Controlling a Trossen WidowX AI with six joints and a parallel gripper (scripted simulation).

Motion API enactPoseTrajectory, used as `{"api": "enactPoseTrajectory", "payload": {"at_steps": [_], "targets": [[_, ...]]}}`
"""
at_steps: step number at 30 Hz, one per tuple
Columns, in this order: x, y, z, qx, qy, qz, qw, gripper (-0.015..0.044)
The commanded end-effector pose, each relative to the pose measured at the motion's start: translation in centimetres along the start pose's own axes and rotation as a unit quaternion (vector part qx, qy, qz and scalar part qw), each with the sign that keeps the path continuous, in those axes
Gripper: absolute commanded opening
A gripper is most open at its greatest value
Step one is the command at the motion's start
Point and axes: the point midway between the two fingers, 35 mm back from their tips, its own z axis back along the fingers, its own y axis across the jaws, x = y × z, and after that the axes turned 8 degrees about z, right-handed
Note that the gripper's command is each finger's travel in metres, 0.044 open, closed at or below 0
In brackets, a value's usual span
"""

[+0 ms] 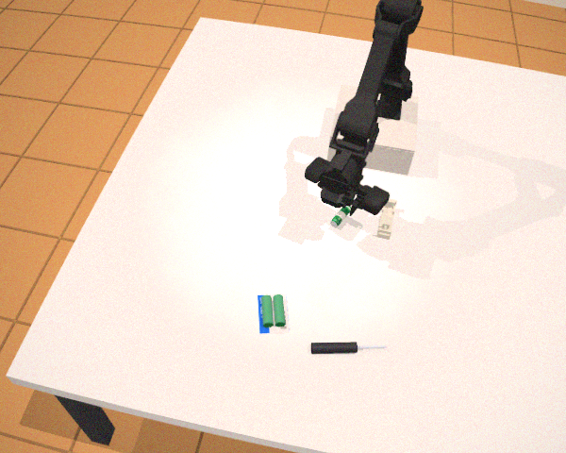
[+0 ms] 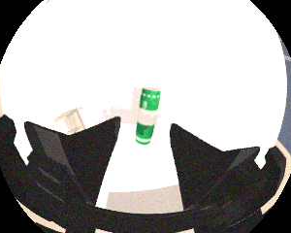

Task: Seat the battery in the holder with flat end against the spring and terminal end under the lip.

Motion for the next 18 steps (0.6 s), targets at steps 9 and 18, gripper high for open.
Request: {"api": "enactPoseTrajectory", "payload": {"at_steps": [9, 18], "targets": [[-0.3, -0.1, -2.2, -0.003, 0.005, -0.003, 1.000, 0.0225], [-0.4, -0.1, -3.4, -0.003, 0.005, -0.003, 1.000, 0.0225]]}}
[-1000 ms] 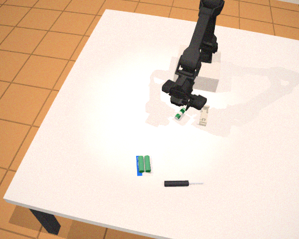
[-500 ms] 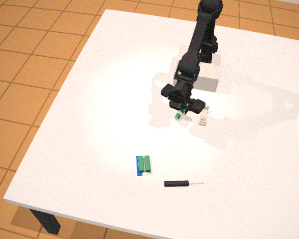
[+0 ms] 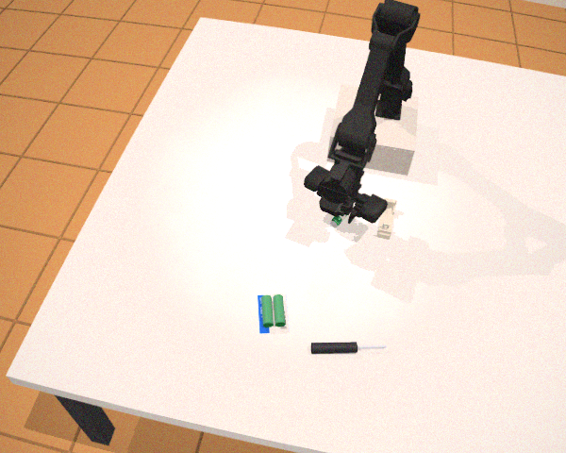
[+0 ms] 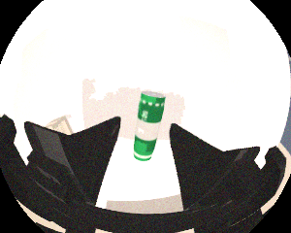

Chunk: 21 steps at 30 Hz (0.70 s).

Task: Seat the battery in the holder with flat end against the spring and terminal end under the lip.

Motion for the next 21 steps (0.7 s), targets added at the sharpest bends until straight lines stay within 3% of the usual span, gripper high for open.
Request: {"api": "enactPoseTrajectory", "payload": {"at_steps": [1, 5, 14, 21], "targets": [[-0.3, -0.1, -0.5, -0.003, 0.004, -0.003, 1.000, 0.0198], [-0.3, -0.1, -0.5, -0.003, 0.004, -0.003, 1.000, 0.0093], [-0.3, -0.1, -0.3, -0.003, 0.004, -0.003, 1.000, 0.0062], [-0.2, -0.1, 4.5, -0.003, 0.004, -0.003, 1.000, 0.0062]]}}
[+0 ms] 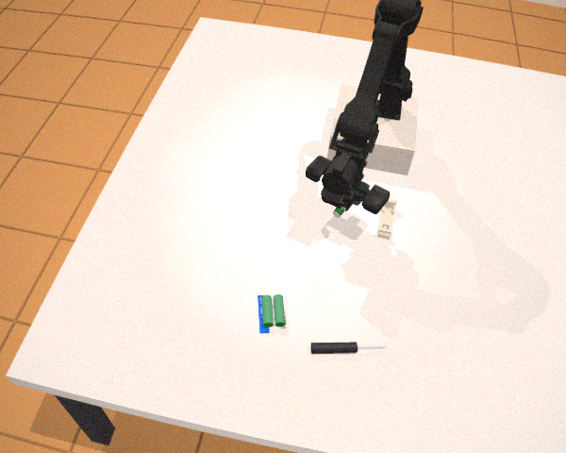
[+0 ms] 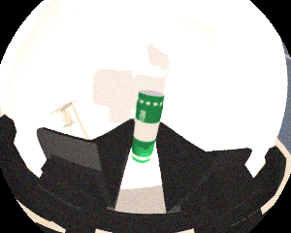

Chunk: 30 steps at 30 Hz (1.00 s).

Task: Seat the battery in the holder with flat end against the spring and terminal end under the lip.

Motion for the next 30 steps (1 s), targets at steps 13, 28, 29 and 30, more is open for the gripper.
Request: {"api": "enactPoseTrajectory", "payload": {"at_steps": [13, 28, 29, 30], "targets": [[-1.6, 6.2, 3.6, 0.003, -0.011, 0.107, 0.994, 0.0062], [-4.0, 10.2, 4.0, 0.006, 0.015, 0.188, 0.982, 0.0062], [-4.0, 10.2, 3.7, 0.006, 0.022, 0.188, 0.982, 0.0062], [-4.1, 10.2, 3.5, 0.005, 0.029, 0.188, 0.982, 0.0062]]}}
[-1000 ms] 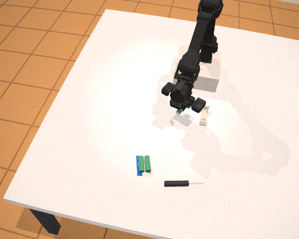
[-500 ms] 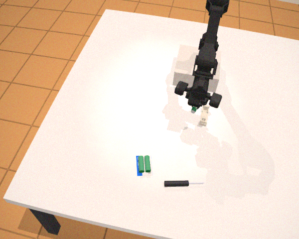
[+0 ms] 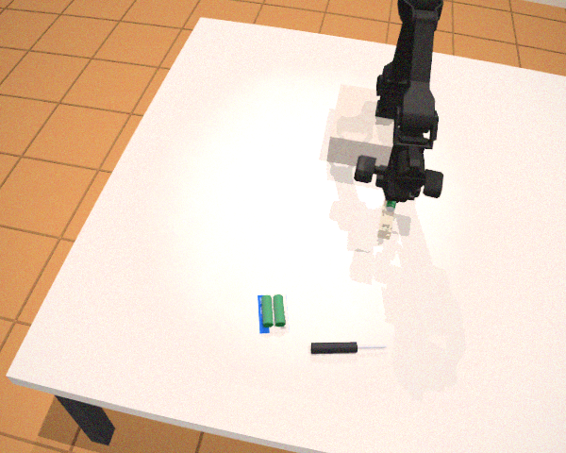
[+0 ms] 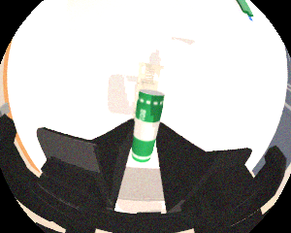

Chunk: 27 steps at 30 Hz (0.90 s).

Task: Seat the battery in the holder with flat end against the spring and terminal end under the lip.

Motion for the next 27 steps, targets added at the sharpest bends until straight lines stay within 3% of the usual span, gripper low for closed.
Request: {"api": "enactPoseTrajectory", "payload": {"at_steps": [1, 12, 27], "targets": [[0.1, 0.2, -0.8, 0.006, 0.025, 0.004, 1.000, 0.0062], [-0.2, 0.1, -3.3, 0.014, 0.104, 0.002, 0.995, 0.0062], [0.1, 0.1, -3.8, 0.015, 0.142, 0.004, 0.990, 0.0062]]}}
